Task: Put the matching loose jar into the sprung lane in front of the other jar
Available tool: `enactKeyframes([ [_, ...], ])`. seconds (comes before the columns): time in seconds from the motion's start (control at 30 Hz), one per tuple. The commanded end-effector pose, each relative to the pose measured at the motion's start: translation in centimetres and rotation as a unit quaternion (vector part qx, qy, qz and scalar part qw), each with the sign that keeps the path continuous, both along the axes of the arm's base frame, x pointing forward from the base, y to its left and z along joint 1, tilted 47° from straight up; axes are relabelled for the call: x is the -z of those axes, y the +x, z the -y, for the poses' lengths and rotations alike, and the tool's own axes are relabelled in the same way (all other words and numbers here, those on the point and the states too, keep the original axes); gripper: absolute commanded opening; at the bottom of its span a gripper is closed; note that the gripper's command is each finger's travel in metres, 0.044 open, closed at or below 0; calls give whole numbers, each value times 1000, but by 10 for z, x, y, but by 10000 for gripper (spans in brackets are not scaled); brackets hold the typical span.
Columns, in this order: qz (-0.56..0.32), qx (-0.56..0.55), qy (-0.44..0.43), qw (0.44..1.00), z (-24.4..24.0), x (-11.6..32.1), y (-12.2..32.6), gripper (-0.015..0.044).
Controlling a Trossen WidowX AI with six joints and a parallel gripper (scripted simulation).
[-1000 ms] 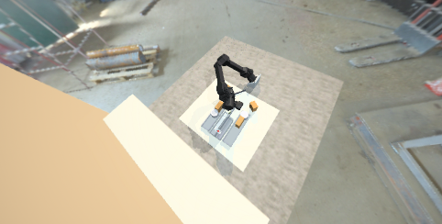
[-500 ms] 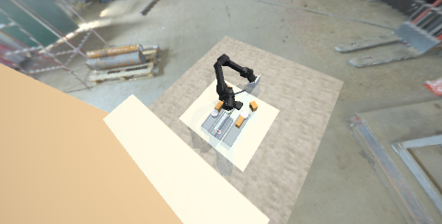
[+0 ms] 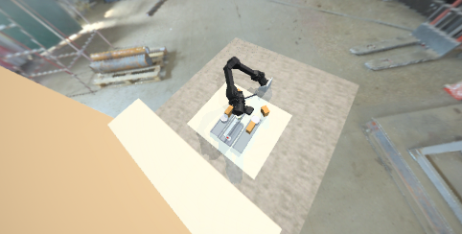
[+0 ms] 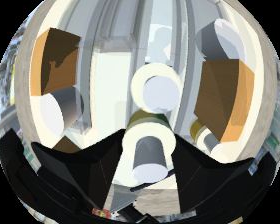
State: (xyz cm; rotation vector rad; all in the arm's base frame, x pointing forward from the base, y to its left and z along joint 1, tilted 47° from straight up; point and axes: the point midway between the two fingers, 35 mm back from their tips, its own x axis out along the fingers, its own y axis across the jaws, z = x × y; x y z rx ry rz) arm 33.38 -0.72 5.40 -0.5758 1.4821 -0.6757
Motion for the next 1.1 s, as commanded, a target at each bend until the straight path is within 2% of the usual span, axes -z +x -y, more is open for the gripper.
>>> enactKeyframes([
  [0.0, 9, -2, -6, 1000, 3, 0, 4, 0],
  [1.07, 9, -2, -6, 1000, 10, 6, 3, 0],
])
